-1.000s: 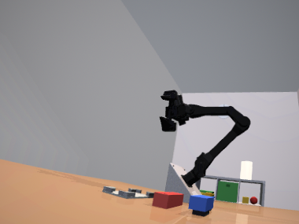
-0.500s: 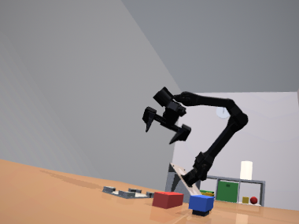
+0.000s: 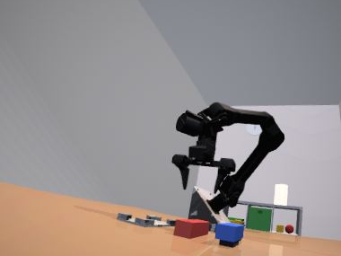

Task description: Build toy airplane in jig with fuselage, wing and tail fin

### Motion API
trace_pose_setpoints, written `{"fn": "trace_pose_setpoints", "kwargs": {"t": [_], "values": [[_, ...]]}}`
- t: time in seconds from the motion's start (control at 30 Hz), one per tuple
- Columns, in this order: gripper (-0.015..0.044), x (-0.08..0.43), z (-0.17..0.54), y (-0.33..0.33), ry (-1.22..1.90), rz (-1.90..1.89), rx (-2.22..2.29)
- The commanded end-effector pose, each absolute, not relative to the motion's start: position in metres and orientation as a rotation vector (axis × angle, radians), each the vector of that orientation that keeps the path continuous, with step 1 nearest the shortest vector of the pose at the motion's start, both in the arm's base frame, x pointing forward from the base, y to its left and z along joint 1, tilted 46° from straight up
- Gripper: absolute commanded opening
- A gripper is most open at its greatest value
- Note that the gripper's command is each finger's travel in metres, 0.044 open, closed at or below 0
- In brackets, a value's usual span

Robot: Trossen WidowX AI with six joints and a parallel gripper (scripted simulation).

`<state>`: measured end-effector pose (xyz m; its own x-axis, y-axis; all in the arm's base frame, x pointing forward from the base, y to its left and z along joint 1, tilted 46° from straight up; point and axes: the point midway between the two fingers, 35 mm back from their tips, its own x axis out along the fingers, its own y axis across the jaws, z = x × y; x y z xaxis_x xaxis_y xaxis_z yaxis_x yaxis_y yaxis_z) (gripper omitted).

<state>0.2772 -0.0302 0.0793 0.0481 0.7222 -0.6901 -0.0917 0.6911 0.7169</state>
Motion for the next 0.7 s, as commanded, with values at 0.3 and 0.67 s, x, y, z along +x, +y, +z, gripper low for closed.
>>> {"fn": "trace_pose_setpoints", "kwargs": {"t": [0.3,0.67], "values": [[0.044,0.278,0.043,0.01,1.428,0.667,0.577],[0.044,0.279,0.032,0.021,1.427,0.667,0.577]]}}
